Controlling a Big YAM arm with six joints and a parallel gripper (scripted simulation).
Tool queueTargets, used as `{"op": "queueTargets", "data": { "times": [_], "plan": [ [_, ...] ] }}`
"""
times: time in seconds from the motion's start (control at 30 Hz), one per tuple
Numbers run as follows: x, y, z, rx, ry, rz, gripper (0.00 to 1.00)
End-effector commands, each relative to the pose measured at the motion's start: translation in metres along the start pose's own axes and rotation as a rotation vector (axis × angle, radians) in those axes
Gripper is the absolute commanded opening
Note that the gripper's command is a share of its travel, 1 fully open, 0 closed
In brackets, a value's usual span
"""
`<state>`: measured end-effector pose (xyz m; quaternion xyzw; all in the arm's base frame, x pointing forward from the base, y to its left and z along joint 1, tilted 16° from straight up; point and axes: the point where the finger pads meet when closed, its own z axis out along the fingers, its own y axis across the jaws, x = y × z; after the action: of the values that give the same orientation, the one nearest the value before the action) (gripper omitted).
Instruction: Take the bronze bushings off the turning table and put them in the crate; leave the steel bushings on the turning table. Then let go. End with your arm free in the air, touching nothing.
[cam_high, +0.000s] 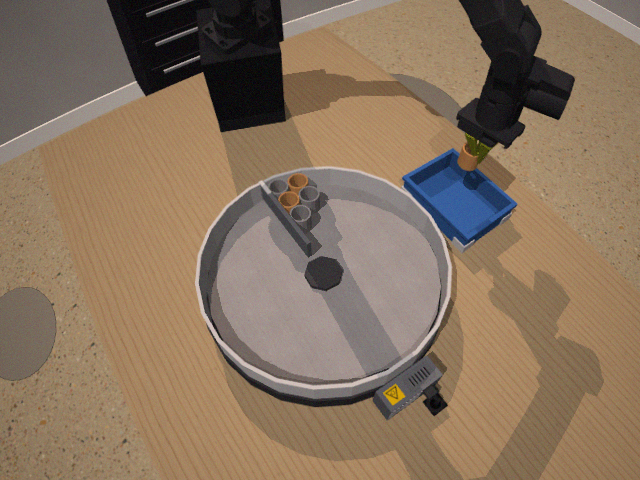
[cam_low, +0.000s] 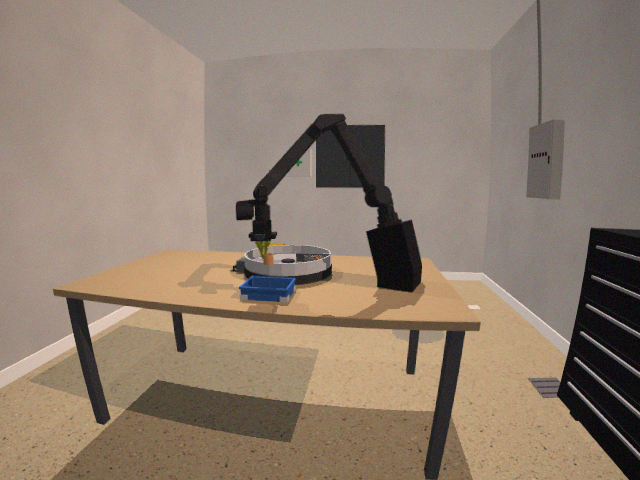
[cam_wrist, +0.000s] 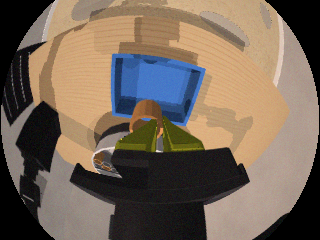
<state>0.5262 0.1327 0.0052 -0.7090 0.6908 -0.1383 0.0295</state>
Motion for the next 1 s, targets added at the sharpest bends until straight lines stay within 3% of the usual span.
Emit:
{"op": "queueTargets", "data": {
  "times": [0.0,0.2,0.23,0.97],
  "plan": [
    [-0.014,-0.025,-0.024,0.052,-0.019,0.005,0.00],
    [-0.015,-0.022,-0.014,0.035,-0.014,0.001,0.00],
    [-0.014,-0.028,-0.027,0.059,-0.021,0.007,0.00],
    [-0.015,-0.028,-0.026,0.056,-0.020,0.006,0.00]
  ]
}}
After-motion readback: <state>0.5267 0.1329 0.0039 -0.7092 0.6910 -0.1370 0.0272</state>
